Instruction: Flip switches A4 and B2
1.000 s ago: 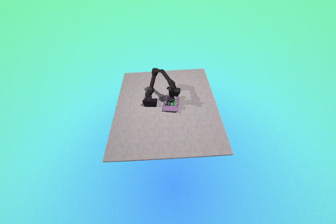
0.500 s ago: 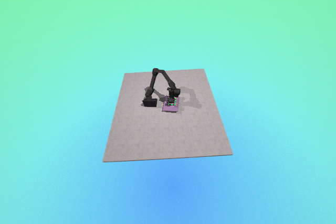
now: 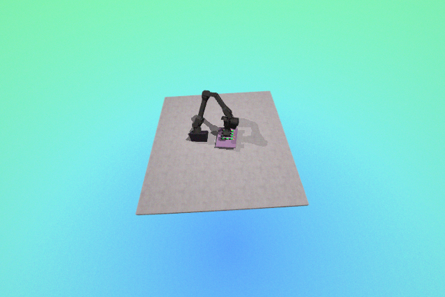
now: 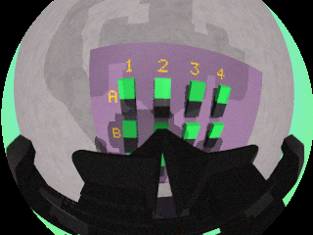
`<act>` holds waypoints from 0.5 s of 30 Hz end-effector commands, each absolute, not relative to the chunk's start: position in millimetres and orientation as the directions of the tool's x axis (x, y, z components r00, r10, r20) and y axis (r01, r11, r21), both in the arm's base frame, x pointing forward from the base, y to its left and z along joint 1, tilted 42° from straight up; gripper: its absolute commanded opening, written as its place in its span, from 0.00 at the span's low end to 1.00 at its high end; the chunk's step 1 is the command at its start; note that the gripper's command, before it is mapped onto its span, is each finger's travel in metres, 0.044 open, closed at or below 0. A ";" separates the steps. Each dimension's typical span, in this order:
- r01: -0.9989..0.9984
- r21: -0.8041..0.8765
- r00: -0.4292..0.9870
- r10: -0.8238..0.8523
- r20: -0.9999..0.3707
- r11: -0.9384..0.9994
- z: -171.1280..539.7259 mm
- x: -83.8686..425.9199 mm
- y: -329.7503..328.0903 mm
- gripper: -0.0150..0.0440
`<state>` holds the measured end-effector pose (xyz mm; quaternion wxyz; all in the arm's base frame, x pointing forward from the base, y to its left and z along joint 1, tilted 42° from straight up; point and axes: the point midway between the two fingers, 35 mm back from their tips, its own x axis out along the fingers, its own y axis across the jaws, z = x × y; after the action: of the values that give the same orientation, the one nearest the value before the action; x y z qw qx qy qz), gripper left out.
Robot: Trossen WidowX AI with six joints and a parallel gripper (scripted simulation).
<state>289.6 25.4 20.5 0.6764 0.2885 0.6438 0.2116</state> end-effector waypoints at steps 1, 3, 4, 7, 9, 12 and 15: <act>0.091 0.666 0.083 0.660 -0.746 0.741 20.0 290.0 26.1 0.25; 0.091 0.666 0.083 0.661 -0.746 0.741 19.8 290.1 26.3 0.25; 0.091 0.666 0.083 0.661 -0.746 0.741 19.7 290.1 26.4 0.25; 0.091 0.666 0.083 0.661 -0.746 0.741 19.5 290.1 26.6 0.25; 0.091 0.666 0.083 0.661 -0.746 0.741 19.3 290.2 26.8 0.25; 0.091 0.666 0.083 0.661 -0.746 0.741 19.0 290.2 27.1 0.25; 0.091 0.666 0.083 0.661 -0.746 0.741 18.7 290.2 27.4 0.25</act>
<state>289.8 26.7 19.0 0.6764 0.2885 0.6438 0.2116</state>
